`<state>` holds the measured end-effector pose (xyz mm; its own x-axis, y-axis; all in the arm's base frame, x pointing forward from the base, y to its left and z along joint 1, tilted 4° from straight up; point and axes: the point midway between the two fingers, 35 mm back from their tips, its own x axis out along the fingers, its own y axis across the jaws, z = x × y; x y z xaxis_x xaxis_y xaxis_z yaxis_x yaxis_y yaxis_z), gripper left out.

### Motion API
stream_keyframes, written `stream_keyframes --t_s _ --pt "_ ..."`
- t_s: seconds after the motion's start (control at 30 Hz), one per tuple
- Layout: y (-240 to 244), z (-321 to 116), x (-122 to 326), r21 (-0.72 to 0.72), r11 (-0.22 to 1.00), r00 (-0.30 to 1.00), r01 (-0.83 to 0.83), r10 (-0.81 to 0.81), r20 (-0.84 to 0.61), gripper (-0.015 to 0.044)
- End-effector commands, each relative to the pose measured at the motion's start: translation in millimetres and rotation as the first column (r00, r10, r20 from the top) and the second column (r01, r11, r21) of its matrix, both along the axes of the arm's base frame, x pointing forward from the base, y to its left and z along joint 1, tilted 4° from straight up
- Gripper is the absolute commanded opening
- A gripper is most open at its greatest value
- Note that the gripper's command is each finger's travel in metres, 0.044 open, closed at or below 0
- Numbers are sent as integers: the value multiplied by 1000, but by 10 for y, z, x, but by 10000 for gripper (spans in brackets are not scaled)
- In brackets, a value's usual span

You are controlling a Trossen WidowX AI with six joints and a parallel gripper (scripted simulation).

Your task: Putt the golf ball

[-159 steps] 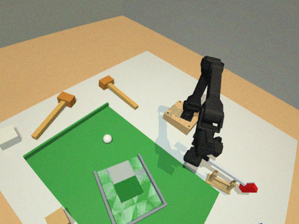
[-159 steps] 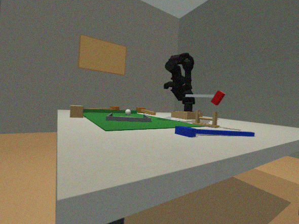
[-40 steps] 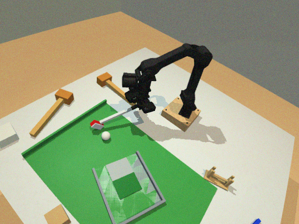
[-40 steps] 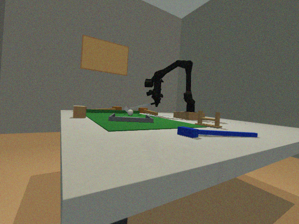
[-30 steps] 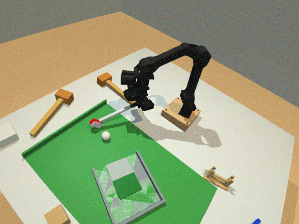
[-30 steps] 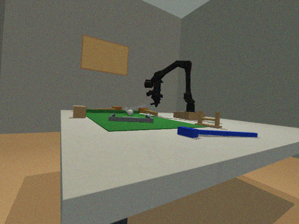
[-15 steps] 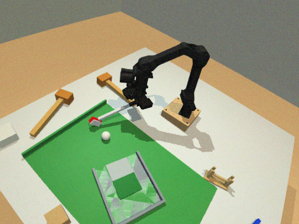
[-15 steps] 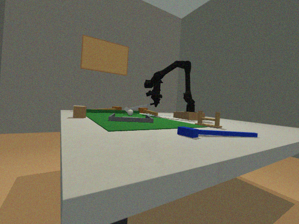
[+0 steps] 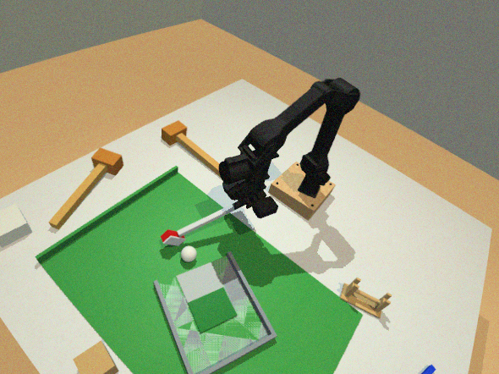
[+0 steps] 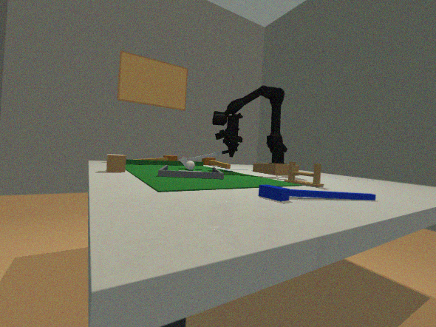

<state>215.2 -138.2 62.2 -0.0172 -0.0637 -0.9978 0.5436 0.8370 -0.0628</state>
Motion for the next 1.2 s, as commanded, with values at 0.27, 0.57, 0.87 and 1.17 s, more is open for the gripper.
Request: stream_keyframes --t_s 0.27,0.57,0.87,1.17 --pt "83 374 41 -4 1000 1000 19 -19 6 0" --pt "109 517 16 3 1000 1000 13 -13 -4 0" --pt "109 517 16 3 1000 1000 13 -13 -4 0" --pt "109 517 16 3 1000 1000 13 -13 -4 0"
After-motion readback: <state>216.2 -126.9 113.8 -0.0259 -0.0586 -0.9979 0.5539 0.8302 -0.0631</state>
